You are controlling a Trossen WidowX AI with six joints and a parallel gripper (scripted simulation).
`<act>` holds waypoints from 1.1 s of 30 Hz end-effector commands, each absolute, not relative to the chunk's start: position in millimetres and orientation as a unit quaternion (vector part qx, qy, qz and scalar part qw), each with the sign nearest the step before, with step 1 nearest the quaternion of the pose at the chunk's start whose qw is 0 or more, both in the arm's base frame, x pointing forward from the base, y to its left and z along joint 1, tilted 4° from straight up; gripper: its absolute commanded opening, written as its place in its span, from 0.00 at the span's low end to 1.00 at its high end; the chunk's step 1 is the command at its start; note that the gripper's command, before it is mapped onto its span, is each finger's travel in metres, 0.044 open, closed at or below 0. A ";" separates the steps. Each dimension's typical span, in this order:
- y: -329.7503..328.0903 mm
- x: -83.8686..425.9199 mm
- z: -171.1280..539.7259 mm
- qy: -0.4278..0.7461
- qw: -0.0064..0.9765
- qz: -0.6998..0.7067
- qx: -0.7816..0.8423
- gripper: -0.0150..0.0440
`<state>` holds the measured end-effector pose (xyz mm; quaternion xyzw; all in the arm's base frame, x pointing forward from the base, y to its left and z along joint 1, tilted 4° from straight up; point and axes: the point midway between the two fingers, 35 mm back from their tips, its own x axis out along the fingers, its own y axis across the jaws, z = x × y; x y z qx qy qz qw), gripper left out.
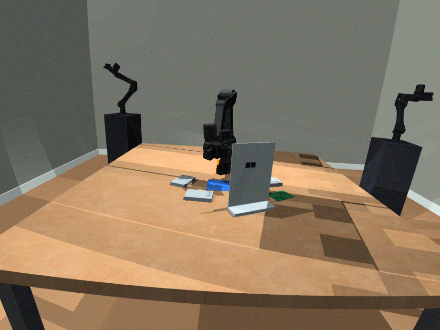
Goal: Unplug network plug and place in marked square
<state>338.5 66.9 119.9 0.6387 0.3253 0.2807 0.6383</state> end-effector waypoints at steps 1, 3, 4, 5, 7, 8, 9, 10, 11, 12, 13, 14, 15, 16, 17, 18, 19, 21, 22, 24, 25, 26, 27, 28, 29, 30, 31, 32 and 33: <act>81.2 357.7 121.1 0.322 0.639 0.284 0.639 0.52; 83.7 360.3 121.0 0.321 0.639 0.284 0.639 0.52; 83.7 360.3 121.0 0.321 0.639 0.284 0.639 0.52; 83.7 360.3 121.0 0.321 0.639 0.284 0.639 0.52; 83.8 360.6 121.0 0.321 0.639 0.284 0.639 0.52; 84.2 361.2 121.0 0.321 0.639 0.284 0.639 0.52; 84.8 362.4 121.0 0.321 0.639 0.284 0.639 0.52; 85.6 363.8 121.0 0.321 0.639 0.284 0.639 0.52; 86.4 365.1 121.0 0.321 0.639 0.284 0.639 0.52; 87.3 366.5 121.0 0.321 0.639 0.284 0.639 0.52; 88.1 367.9 120.9 0.321 0.639 0.284 0.639 0.52; 88.9 369.3 120.9 0.321 0.639 0.285 0.639 0.52; 89.8 370.6 120.9 0.321 0.639 0.285 0.639 0.52; 90.6 372.0 120.9 0.321 0.639 0.285 0.639 0.52; 91.5 373.3 120.9 0.321 0.639 0.285 0.639 0.52; 92.4 374.7 120.9 0.321 0.639 0.285 0.639 0.52; 93.2 376.0 120.9 0.321 0.639 0.285 0.639 0.52; 95.0 378.7 120.8 0.321 0.639 0.285 0.639 0.52; 95.9 380.0 120.8 0.321 0.639 0.285 0.639 0.52; 97.8 382.7 120.8 0.321 0.639 0.285 0.639 0.52; 98.7 384.0 120.7 0.321 0.639 0.285 0.639 0.52; 99.7 385.3 120.7 0.321 0.639 0.285 0.639 0.52; 100.6 386.7 120.7 0.321 0.639 0.285 0.639 0.52; 101.6 388.0 120.6 0.321 0.639 0.285 0.639 0.52; 102.6 389.3 120.6 0.321 0.639 0.285 0.639 0.52; 103.6 390.6 120.5 0.320 0.639 0.285 0.639 0.52; 104.6 391.9 120.5 0.320 0.639 0.285 0.639 0.52; 105.6 393.1 120.5 0.320 0.639 0.285 0.639 0.52; 106.6 394.4 120.4 0.320 0.639 0.286 0.639 0.52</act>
